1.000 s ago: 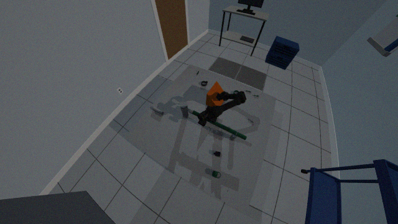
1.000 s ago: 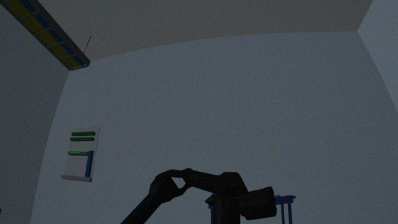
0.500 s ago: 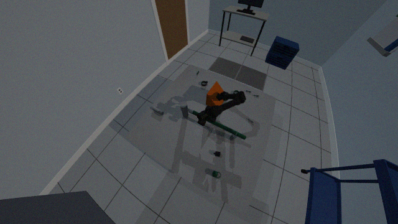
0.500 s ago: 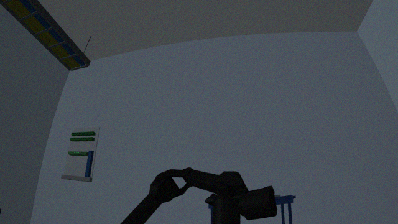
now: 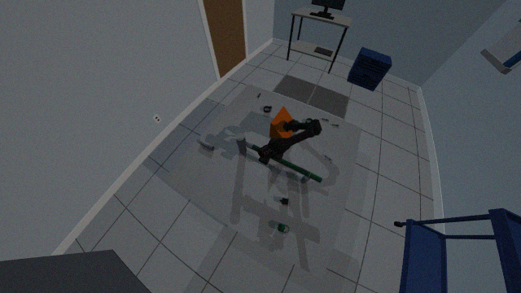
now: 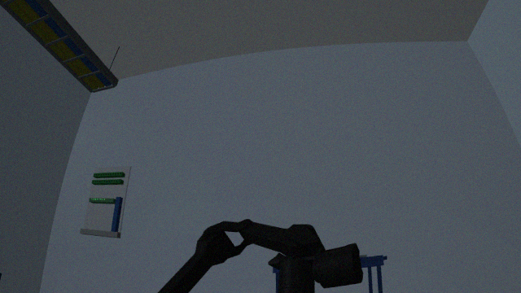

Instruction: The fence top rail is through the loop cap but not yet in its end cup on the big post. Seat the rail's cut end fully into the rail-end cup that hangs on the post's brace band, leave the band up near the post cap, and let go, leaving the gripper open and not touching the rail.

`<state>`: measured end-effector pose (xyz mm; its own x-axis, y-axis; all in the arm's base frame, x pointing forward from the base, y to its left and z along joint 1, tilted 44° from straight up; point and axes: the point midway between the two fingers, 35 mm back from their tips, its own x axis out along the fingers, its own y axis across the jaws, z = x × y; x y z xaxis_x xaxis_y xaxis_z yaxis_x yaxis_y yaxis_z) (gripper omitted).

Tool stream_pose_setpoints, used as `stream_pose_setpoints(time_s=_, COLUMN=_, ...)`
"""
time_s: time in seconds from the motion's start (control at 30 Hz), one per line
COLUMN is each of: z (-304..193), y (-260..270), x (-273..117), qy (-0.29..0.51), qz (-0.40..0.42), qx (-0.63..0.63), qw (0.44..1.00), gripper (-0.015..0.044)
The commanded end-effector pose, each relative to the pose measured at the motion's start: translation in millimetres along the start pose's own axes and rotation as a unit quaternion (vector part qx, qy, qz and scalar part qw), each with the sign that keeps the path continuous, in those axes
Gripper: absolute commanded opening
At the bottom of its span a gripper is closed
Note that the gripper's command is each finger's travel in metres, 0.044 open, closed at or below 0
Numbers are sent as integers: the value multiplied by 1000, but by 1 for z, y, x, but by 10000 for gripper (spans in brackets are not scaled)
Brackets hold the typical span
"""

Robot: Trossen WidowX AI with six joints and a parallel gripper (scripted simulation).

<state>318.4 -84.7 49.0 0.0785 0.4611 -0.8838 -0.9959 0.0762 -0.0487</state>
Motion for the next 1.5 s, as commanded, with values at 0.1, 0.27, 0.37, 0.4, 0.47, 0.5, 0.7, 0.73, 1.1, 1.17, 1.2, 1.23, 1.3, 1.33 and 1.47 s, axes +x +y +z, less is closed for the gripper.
stream_pose_setpoints(time_s=0.1, z=1, y=0, x=-3, qy=0, qz=0, qx=0, qw=1000, gripper=289)
stream_pose_setpoints(time_s=0.27, z=13, y=-1, x=-23, qy=0, qz=0, qx=0, qw=1000, gripper=420)
stream_pose_setpoints(time_s=0.37, z=24, y=0, x=-40, qy=0, qz=0, qx=0, qw=1000, gripper=440)
stream_pose_setpoints(time_s=0.4, z=27, y=0, x=-45, qy=0, qz=0, qx=0, qw=1000, gripper=440)
stream_pose_setpoints(time_s=0.47, z=29, y=1, x=-48, qy=0, qz=0, qx=0, qw=1000, gripper=440)
stream_pose_setpoints(time_s=0.5, z=29, y=1, x=-48, qy=0, qz=0, qx=0, qw=1000, gripper=440)
stream_pose_setpoints(time_s=0.7, z=26, y=1, x=-73, qy=2, qz=-3, qx=-3, qw=1000, gripper=440)
stream_pose_setpoints(time_s=0.73, z=27, y=2, x=-81, qy=1, qz=-2, qx=-3, qw=1000, gripper=440)
stream_pose_setpoints(time_s=1.1, z=28, y=4, x=-93, qy=1, qz=-2, qx=-3, qw=1000, gripper=440)
stream_pose_setpoints(time_s=1.17, z=28, y=4, x=-93, qy=1, qz=-2, qx=-3, qw=1000, gripper=440)
stream_pose_setpoints(time_s=1.2, z=28, y=4, x=-93, qy=1, qz=-2, qx=-3, qw=1000, gripper=440)
stream_pose_setpoints(time_s=1.23, z=28, y=4, x=-93, qy=1, qz=-2, qx=-3, qw=1000, gripper=440)
stream_pose_setpoints(time_s=1.3, z=28, y=4, x=-93, qy=1, qz=-2, qx=-3, qw=1000, gripper=440)
stream_pose_setpoints(time_s=1.33, z=28, y=4, x=-93, qy=1, qz=-2, qx=-3, qw=1000, gripper=440)
stream_pose_setpoints(time_s=1.47, z=28, y=4, x=-93, qy=1, qz=-2, qx=-3, qw=1000, gripper=440)
